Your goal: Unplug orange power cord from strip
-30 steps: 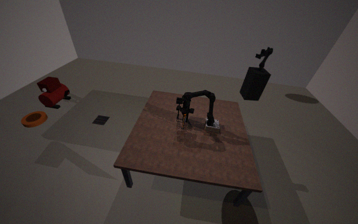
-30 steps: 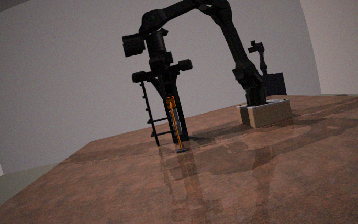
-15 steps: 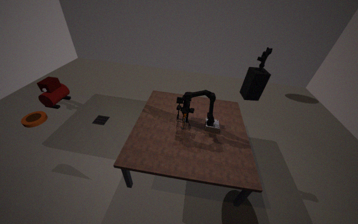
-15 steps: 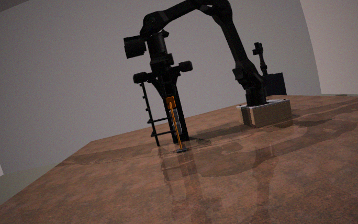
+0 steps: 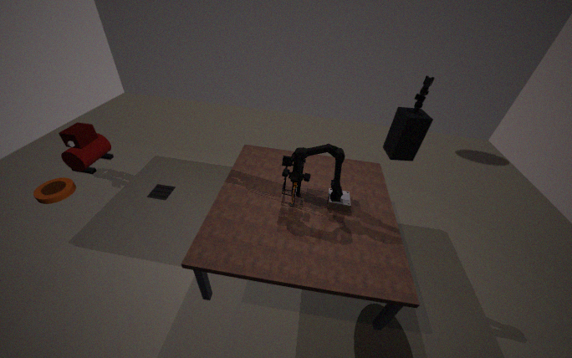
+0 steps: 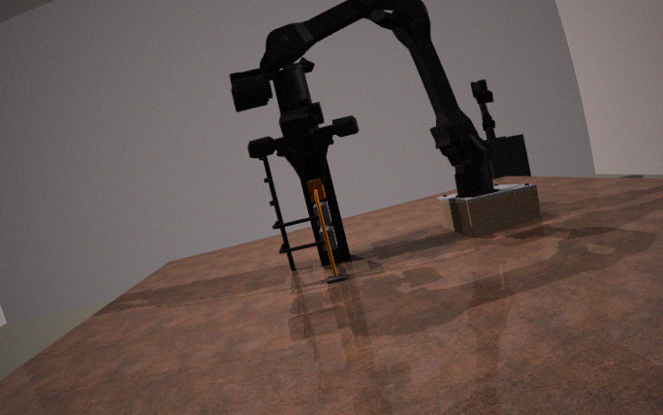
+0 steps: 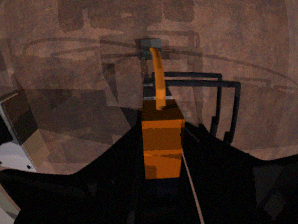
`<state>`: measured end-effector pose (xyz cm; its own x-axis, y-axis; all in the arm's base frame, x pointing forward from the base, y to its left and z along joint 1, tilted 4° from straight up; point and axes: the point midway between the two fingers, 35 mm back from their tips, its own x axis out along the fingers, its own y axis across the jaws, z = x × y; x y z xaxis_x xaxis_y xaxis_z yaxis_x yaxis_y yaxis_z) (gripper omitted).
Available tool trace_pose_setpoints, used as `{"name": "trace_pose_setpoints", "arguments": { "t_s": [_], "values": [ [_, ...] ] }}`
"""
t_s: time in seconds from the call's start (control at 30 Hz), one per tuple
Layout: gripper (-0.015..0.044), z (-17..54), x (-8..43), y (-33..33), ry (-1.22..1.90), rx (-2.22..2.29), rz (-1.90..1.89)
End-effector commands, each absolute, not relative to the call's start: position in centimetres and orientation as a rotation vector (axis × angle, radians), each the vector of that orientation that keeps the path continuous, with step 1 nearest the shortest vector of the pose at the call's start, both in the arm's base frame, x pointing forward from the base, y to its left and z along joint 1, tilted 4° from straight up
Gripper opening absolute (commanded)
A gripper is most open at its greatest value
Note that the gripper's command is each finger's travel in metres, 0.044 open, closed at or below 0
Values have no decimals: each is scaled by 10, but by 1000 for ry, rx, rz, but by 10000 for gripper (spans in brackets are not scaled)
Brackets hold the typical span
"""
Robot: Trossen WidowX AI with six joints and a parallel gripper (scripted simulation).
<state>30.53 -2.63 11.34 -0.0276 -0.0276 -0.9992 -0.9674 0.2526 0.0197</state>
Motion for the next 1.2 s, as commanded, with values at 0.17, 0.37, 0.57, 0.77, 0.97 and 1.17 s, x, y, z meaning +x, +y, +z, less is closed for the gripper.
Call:
{"name": "trace_pose_setpoints", "arguments": {
  "t_s": [0.17,0.37,0.57,0.77,0.97,1.17],
  "values": [
    [0,114,306,-26,1358,-1029,1018],
    [0,113,309,-19,1358,-1029,1018],
    [0,113,312,-10,1358,-1030,1019],
    [0,113,315,0,1357,-1030,1020],
    [0,114,317,9,1357,-1030,1021],
    [0,115,318,19,1357,-1030,1022]
  ]
}}
